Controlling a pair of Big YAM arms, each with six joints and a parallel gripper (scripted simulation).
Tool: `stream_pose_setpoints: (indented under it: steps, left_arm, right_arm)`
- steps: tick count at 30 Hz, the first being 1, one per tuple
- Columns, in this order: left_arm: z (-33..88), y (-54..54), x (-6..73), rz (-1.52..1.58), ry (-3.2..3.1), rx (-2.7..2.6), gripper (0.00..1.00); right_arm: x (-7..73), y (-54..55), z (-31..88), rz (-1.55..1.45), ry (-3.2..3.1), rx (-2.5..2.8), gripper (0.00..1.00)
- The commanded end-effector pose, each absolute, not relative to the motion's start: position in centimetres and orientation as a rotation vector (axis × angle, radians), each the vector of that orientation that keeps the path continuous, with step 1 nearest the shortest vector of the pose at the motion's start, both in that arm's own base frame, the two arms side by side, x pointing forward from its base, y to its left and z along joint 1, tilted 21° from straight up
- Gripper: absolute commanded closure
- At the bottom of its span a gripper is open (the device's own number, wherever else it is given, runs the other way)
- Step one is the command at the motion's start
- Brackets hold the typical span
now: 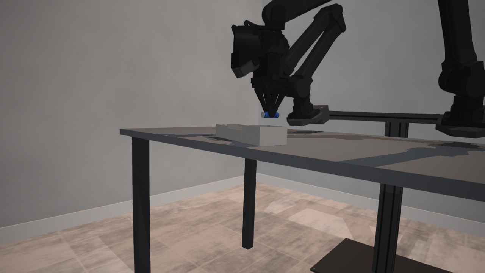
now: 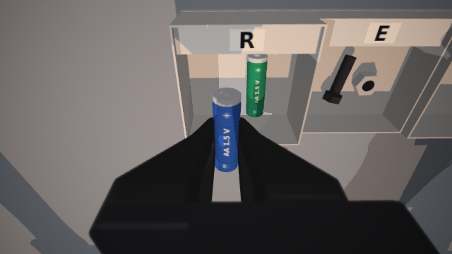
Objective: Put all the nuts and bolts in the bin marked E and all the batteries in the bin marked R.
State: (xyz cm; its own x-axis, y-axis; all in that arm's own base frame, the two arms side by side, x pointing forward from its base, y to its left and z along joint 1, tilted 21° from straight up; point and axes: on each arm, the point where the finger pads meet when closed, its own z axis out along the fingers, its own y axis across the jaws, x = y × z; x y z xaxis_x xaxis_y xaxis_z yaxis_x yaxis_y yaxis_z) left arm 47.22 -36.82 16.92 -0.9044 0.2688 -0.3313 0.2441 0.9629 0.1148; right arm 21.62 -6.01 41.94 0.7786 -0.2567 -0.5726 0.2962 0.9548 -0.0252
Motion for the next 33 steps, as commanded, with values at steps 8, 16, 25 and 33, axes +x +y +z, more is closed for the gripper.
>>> stream_pose_setpoints:
  steps: [8, 16, 25, 33]
  left_arm:
    - [18.5, -37.3, 47.7, 0.068, 2.738, 0.339, 0.91]
    - [15.7, -36.7, 48.8, 0.085, 2.756, 0.309, 0.91]
    - [13.2, -36.2, 48.9, 0.104, 2.769, 0.345, 0.91]
    - [13.7, -36.9, 49.8, 0.076, 2.741, 0.341, 0.91]
  right_arm:
    - [21.1, -6.1, 42.2, -0.304, 0.589, 0.068, 0.0]
    - [21.1, -6.1, 42.2, -0.304, 0.589, 0.068, 0.0]
    - [21.1, -6.1, 42.2, -0.304, 0.589, 0.068, 0.0]
    - [21.1, -6.1, 42.2, -0.304, 0.589, 0.068, 0.0]
